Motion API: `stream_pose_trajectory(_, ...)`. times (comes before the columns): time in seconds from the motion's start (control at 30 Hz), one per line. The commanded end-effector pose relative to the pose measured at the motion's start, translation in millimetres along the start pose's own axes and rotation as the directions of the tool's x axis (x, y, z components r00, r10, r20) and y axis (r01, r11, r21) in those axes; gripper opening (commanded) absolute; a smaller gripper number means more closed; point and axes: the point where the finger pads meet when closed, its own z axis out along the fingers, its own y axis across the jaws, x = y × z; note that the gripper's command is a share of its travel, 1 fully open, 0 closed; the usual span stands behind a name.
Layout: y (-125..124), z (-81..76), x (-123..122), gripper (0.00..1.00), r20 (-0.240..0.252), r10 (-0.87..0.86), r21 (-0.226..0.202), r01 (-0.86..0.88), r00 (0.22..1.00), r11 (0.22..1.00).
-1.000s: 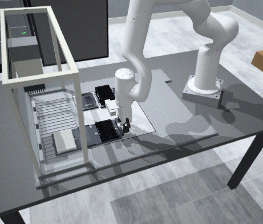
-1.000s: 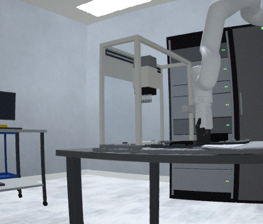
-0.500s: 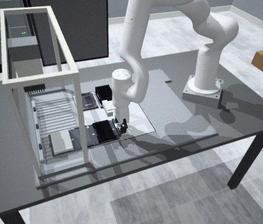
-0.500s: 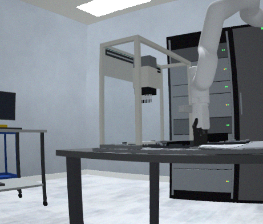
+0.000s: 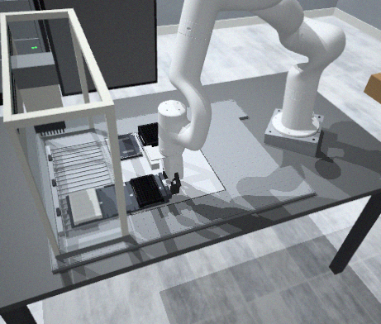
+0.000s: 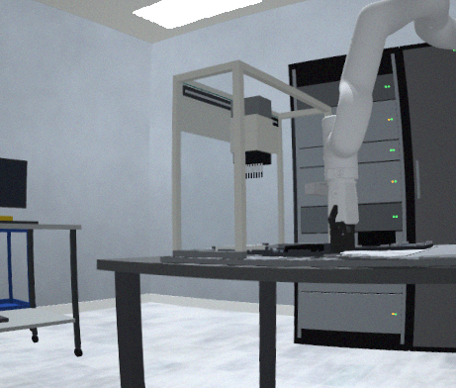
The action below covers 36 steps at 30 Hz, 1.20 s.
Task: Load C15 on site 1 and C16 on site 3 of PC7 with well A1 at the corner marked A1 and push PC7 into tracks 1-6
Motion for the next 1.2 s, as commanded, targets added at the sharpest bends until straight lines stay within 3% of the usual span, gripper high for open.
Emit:
stream_pose_trajectory(0.0,-0.3,-0.8,3.0,0.82,-0.002,0.000,0.001,0.000,1.000,1.000)
stream_pose_trajectory(1.17,-0.3,-0.8,18.5,0.82,-0.002,0.000,0.001,0.000,1.000,1.000)
